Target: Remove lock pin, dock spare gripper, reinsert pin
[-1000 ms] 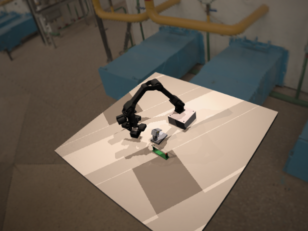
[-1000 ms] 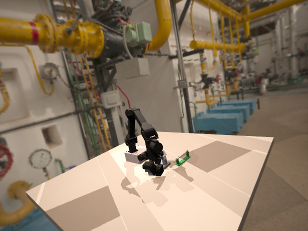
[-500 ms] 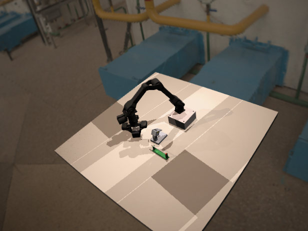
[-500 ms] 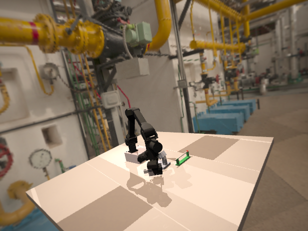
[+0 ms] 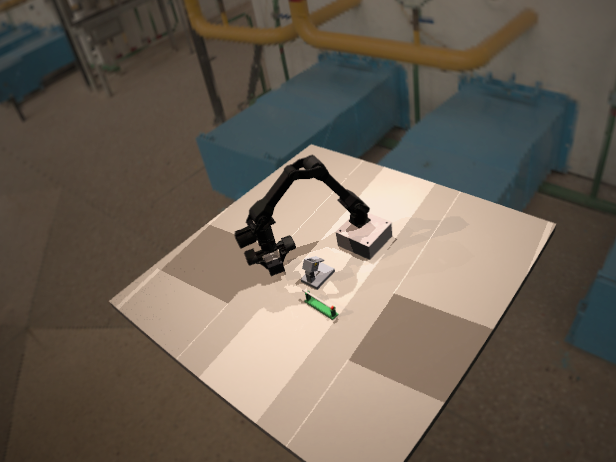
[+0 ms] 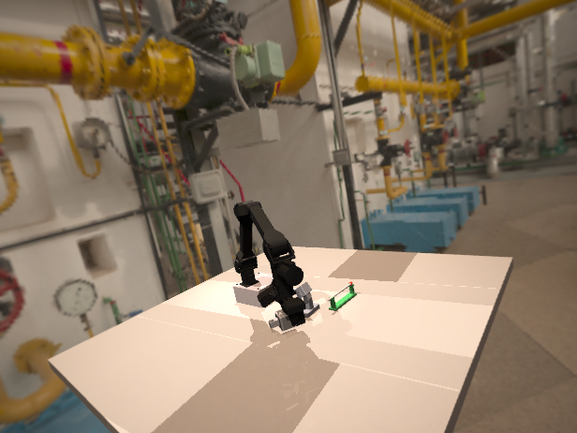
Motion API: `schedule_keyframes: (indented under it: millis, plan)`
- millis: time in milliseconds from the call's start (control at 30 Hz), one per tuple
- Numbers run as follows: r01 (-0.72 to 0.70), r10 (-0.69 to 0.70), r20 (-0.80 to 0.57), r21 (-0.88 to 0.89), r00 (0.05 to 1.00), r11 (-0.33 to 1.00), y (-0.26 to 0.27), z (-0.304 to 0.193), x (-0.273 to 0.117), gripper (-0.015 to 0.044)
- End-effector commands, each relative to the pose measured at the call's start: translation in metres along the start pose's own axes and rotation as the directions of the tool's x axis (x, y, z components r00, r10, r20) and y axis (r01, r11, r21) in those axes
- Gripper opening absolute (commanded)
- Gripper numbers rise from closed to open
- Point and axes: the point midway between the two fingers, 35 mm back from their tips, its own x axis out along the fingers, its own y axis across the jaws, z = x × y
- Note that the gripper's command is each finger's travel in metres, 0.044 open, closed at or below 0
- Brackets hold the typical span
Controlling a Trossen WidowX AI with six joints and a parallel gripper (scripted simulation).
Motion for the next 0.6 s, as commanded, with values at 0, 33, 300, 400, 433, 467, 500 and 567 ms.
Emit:
schedule_keyframes:
  millis: [0, 33, 300, 400, 433, 467, 500, 567]
  plan:
    - [-0.01, 0.01, -0.002, -0.102, 1.0, 0.995, -0.0001, 0.0, -0.0033, 0.0]
    - [-0.01, 0.01, -0.002, -0.127, 1.0, 0.992, -0.0004, 0.0, -0.0033, 0.0]
    - [-0.01, 0.01, -0.002, -0.32, 1.0, 0.947, -0.0029, 0.0005, -0.0037, 0.0]
    - [-0.01, 0.01, -0.002, -0.39, 1.0, 0.921, -0.0039, 0.0006, -0.0038, 0.0]
    - [-0.009, 0.01, -0.002, -0.412, 1.0, 0.911, -0.0042, 0.0007, -0.0038, 0.0]
    - [-0.009, 0.01, -0.002, -0.435, 1.0, 0.9, -0.0045, 0.0007, -0.0039, 0.0]
    - [-0.009, 0.01, -0.002, -0.457, 1.0, 0.889, -0.0049, 0.0008, -0.0039, 0.0]
    - [-0.009, 0.01, -0.002, -0.501, 1.0, 0.866, -0.0055, 0.0009, -0.004, 0.0]
